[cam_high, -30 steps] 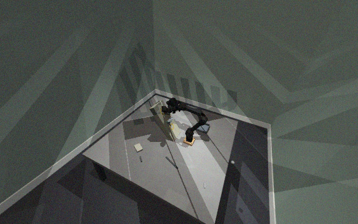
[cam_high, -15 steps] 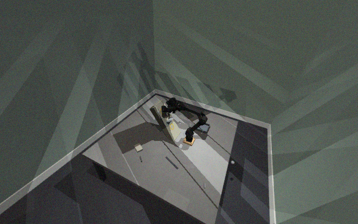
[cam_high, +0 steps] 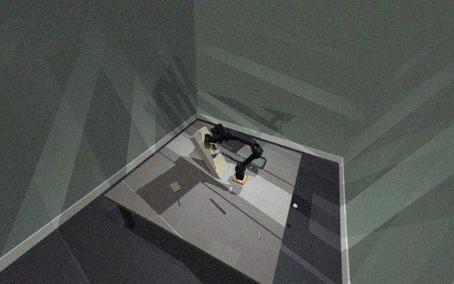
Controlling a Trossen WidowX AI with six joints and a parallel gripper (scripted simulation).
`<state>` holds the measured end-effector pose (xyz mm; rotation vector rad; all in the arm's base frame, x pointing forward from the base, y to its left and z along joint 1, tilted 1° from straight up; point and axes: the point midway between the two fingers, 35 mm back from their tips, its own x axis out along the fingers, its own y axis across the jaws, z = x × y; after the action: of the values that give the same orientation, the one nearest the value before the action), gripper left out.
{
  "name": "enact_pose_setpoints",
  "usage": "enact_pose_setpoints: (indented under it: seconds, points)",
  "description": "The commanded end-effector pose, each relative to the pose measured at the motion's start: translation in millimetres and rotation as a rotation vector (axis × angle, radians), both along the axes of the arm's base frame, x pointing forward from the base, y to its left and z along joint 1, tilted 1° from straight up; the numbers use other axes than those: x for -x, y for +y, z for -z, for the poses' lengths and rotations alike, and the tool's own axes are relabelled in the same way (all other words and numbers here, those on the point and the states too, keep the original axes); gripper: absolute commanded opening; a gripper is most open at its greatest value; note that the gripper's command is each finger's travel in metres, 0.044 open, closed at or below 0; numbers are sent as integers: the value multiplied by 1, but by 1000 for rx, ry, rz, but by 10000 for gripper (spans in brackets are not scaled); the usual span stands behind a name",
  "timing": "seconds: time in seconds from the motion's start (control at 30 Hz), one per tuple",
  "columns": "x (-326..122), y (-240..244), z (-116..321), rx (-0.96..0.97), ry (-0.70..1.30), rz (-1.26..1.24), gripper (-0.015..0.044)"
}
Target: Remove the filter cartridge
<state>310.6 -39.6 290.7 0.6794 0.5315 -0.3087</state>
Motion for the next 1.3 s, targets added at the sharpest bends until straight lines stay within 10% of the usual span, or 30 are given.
enact_pose_setpoints:
  seconds: [0.0, 1.27]
  points:
    - [0, 0, 2, -4, 4, 1, 95]
    - [-3, 0, 4, -4, 3, 1, 95]
